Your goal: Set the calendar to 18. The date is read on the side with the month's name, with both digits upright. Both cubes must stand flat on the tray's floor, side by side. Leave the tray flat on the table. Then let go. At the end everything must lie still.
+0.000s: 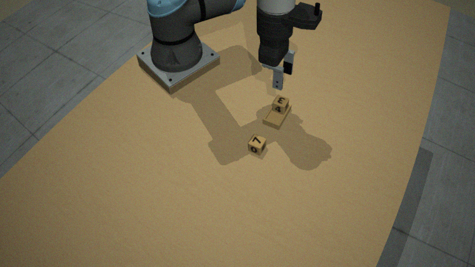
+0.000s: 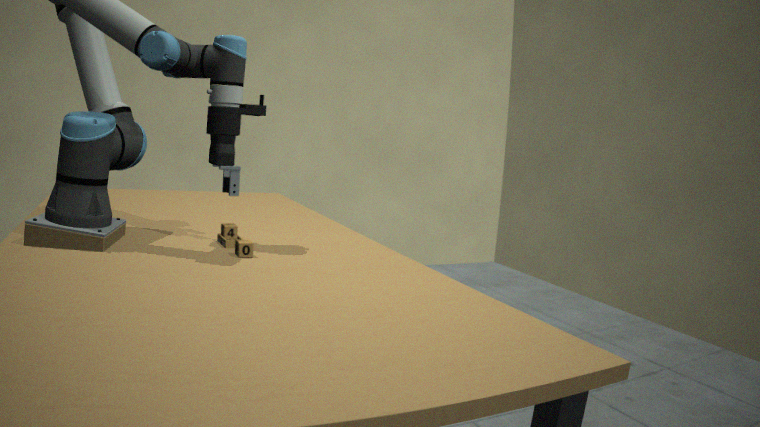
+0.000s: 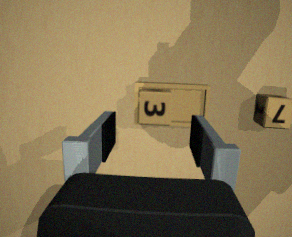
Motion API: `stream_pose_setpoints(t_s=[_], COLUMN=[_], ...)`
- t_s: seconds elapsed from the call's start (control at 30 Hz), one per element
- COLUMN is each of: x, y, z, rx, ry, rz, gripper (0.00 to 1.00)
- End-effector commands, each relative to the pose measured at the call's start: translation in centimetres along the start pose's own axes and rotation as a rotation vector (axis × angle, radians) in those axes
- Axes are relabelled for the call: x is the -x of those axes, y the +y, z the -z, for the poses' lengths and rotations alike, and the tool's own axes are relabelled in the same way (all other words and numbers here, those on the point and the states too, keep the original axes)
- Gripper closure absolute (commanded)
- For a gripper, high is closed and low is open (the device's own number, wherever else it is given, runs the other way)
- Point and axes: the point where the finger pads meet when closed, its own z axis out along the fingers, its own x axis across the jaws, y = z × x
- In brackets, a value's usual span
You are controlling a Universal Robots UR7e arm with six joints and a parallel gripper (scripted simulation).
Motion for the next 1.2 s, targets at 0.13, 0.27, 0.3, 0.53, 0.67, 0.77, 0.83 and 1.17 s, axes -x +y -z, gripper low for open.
stream_pose_setpoints(t_s=[0.13,0.27,0.3,0.53,0.67,0.77,0.83,1.17], x=[-0.4,-0.7,-0.9,-2.9,-4.0,-4.4,-5.3,-8.3], y=[-0.1,-0.2,-0.3,-0.6,-0.8,-0.8,-0.9,-0.8], z=[0.0,0.0,-0.1,-0.3,-0.4,-0.5,-0.6,-1.0], rx=[-0.001,-0.001,-0.001,-0.001,-0.001,-0.001,-0.001,-0.001], ry=[0.0,0.0,0.0,0.0,0.0,0.0,0.0,0.0], rz=[-0.048,-0.083,-0.105,-0.332,-0.464,-0.512,-0.611,-0.972], gripper=[0.0,0.0,0.0,0.0,0.0,0.0,0.0,0.0])
